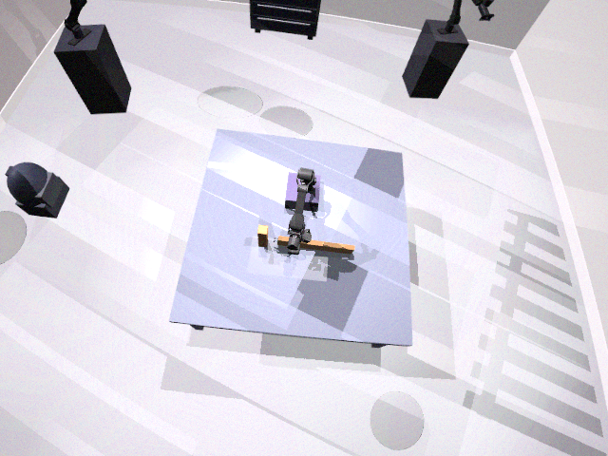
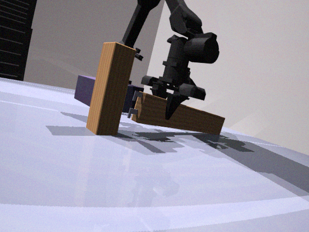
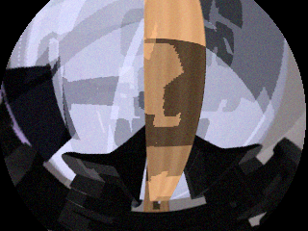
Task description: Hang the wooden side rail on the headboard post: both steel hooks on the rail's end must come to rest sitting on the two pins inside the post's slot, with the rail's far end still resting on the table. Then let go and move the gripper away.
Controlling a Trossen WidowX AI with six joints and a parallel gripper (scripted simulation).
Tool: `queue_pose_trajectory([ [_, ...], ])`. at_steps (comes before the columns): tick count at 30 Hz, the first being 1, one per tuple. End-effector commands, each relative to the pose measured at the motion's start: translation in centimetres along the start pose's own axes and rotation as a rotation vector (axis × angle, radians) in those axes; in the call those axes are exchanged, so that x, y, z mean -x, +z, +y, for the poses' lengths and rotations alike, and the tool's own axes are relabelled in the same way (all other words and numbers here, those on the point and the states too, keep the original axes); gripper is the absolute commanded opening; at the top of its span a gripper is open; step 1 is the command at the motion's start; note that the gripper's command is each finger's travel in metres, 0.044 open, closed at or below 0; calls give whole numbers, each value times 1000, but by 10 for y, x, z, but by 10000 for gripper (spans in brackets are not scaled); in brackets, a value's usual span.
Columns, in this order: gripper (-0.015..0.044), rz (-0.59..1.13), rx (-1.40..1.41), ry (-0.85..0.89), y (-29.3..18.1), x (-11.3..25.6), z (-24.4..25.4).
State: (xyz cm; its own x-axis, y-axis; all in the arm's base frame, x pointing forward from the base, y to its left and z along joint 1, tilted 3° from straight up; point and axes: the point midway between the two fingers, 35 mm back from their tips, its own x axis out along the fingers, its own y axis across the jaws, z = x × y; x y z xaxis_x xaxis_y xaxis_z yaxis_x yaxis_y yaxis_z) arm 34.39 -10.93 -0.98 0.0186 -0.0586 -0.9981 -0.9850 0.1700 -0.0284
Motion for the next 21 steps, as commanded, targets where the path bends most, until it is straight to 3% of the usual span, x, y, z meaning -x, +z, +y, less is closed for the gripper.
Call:
queue_pose_trajectory([
  [1,0,2,0,-12,-2,2,-2],
  [21,0,2,0,-12,-4,1,0],
])
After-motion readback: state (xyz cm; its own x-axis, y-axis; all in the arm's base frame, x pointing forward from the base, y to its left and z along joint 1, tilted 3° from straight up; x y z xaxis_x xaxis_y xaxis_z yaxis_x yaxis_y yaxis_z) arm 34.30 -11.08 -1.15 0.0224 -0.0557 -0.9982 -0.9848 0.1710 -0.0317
